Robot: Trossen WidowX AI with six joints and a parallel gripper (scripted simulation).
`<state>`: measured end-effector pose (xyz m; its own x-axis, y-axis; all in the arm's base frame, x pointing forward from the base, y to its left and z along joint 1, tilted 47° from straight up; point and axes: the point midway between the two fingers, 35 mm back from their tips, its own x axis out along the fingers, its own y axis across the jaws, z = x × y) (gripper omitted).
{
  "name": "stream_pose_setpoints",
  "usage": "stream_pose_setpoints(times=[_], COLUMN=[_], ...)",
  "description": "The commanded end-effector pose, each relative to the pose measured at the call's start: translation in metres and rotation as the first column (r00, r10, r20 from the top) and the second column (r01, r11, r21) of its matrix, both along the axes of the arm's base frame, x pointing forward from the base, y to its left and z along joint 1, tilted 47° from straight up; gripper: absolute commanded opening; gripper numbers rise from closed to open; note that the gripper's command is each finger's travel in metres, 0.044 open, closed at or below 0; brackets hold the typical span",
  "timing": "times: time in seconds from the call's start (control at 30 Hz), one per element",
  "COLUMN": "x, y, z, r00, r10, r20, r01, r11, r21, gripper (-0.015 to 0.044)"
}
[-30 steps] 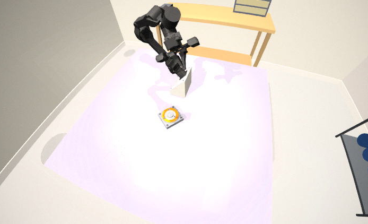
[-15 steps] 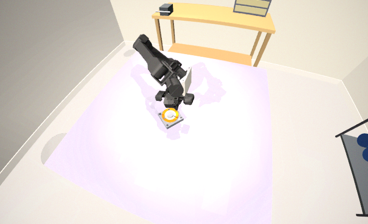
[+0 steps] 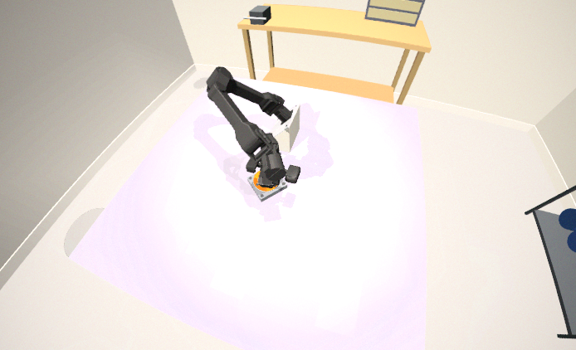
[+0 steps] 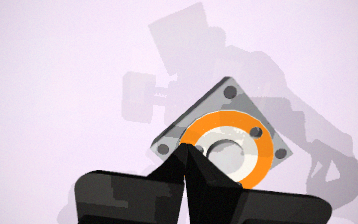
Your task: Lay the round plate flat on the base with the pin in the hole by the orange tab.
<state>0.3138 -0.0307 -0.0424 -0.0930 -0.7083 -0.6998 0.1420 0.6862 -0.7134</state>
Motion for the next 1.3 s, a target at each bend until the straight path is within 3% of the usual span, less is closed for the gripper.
stream_pose_setpoints(times=[0.0, 1.27], x=[-0.007, -0.035], y=[-0.021, -0.016], z=[-0.019, -0.026], r00=[1.0, 1.0], r10=[-0.005, -0.005], r20=[-0.023, -0.025], r01=[0.004, 0.004], r11=[1.0, 1.0], r21=[-0.012, -0.012], gripper=[0.0, 0.0])
